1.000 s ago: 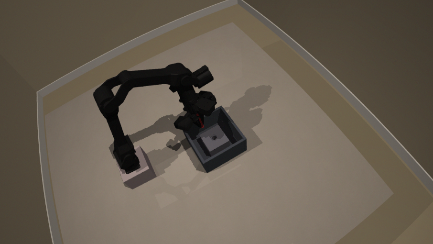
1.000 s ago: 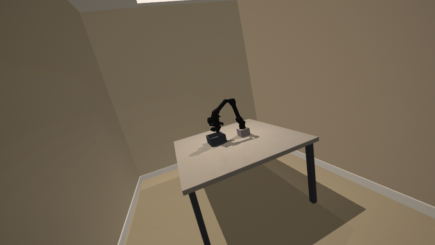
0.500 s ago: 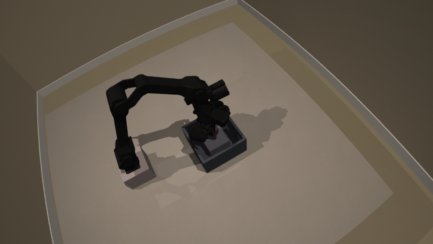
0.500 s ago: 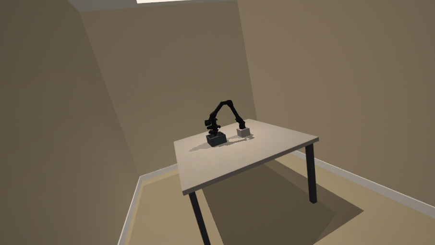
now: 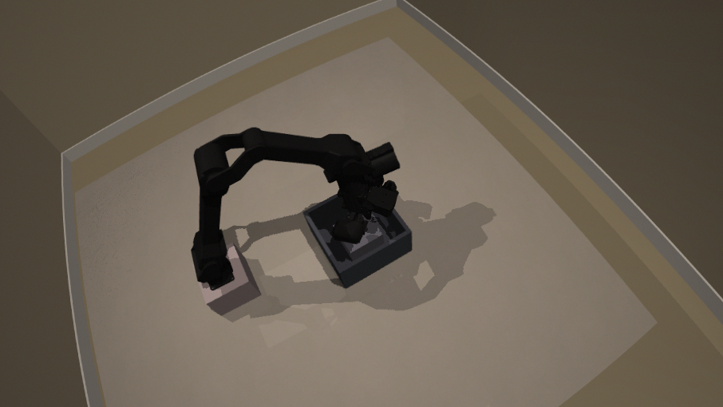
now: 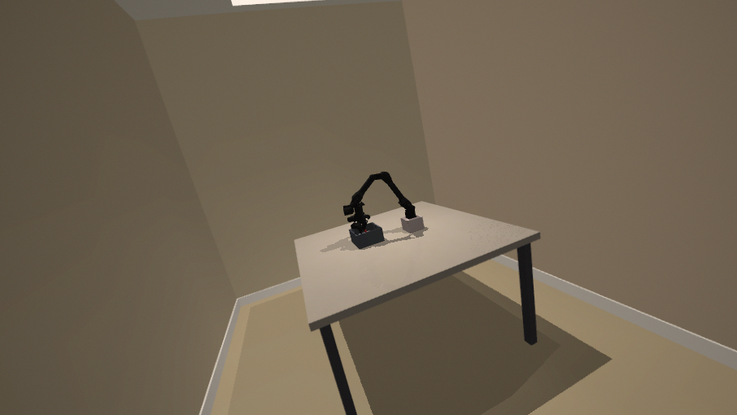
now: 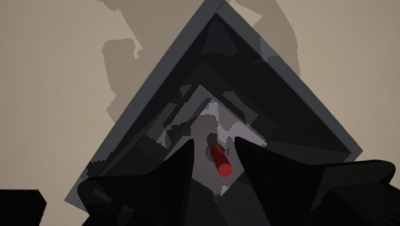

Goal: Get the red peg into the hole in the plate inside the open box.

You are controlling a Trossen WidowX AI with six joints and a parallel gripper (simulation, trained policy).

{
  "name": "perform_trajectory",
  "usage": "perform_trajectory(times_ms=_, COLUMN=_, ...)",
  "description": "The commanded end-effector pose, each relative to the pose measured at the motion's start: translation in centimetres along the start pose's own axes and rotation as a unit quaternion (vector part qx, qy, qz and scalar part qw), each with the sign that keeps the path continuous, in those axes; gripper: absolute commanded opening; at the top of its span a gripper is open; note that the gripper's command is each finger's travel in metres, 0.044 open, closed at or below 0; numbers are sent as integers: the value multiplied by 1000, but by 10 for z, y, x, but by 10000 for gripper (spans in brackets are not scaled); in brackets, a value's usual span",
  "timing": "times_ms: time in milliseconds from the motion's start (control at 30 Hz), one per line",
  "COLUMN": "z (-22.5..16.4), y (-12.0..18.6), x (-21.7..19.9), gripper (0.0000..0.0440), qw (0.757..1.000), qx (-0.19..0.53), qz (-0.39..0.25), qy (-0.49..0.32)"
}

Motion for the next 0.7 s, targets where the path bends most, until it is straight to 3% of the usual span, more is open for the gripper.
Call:
perform_trajectory(times_ms=0, z=8, y=-1, x=5, gripper=271, qw=1000, qx=13, qz=5, qy=2)
perform_trajectory(times_ms=233, z=29, y=6, x=19, gripper=440, qw=999, qx=28, qz=30, qy=-4)
perform_trajectory(times_ms=667, z=57, y=27, x=51, gripper=440, qw=995, qx=14, qz=104, qy=0)
Point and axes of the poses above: the point midway between the two fingers, 35 mm back from their tips, its own y axis back along the fingers, its own x axis across the jaws, z = x × y, the point moved 6 cm from there along y, back along the fingers, and after that the axes turned 1 degree about -y, right-handed, at the moved point
